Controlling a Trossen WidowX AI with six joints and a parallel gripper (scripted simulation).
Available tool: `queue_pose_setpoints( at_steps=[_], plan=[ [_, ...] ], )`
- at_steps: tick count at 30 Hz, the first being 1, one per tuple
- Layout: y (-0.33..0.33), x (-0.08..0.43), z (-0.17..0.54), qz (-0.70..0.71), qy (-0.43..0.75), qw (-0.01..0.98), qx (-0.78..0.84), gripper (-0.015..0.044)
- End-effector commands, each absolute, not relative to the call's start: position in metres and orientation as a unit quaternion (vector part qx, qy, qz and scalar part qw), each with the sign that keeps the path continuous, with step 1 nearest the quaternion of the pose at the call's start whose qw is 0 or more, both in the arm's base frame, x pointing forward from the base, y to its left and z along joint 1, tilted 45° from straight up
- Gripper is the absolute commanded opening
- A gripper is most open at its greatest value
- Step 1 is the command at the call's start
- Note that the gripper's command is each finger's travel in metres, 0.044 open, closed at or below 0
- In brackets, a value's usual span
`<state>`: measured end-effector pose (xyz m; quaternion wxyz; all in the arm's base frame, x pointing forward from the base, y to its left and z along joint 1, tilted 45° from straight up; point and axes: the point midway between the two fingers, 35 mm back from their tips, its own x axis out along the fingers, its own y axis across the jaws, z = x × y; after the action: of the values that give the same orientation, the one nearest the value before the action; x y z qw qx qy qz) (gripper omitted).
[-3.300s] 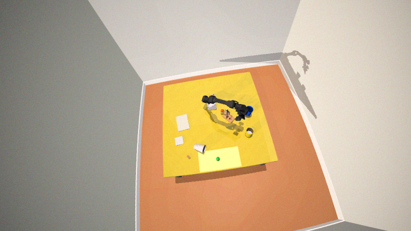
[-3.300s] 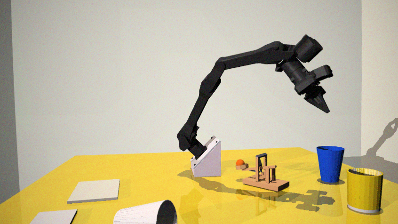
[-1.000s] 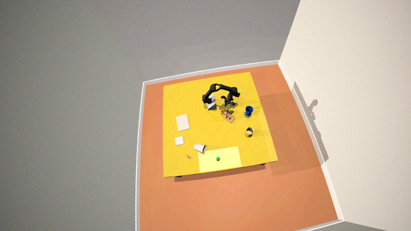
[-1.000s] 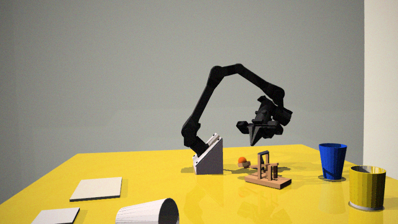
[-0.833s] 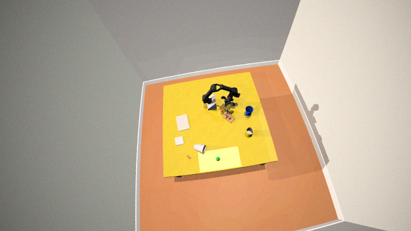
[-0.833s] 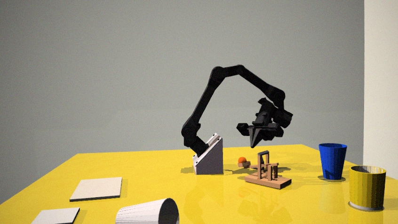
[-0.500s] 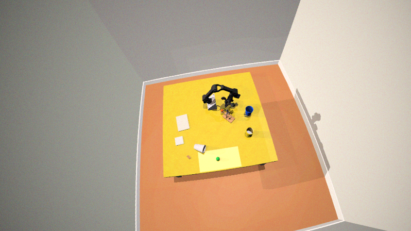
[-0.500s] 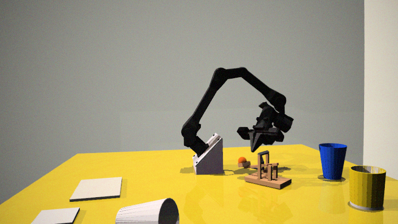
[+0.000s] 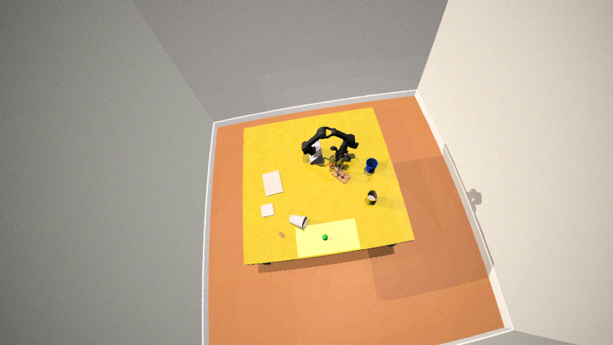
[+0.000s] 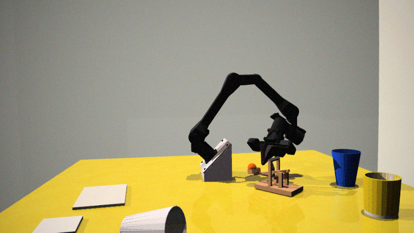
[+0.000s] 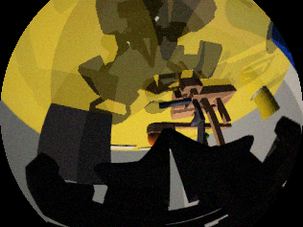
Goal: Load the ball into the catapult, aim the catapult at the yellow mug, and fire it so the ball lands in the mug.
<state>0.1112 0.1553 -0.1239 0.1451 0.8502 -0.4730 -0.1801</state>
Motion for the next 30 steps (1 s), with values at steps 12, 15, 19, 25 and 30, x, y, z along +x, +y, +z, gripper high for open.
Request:
queue_pose_setpoints(
  at_steps=[12, 15, 19, 25, 30],
  plan=[
    [0.137, 0.111, -0.142, -0.176, -0.473, 0.158, 0.849, 0.0],
    [0.133, 0.111, -0.145, -0.175, -0.474, 0.16, 0.848, 0.0],
    [0.128, 0.111, -0.15, -0.174, -0.474, 0.162, 0.848, 0.0],
    [0.113, 0.111, -0.163, -0.174, -0.474, 0.163, 0.848, 0.0],
    [0.116, 0.111, -0.162, -0.175, -0.473, 0.163, 0.848, 0.0]
  ],
)
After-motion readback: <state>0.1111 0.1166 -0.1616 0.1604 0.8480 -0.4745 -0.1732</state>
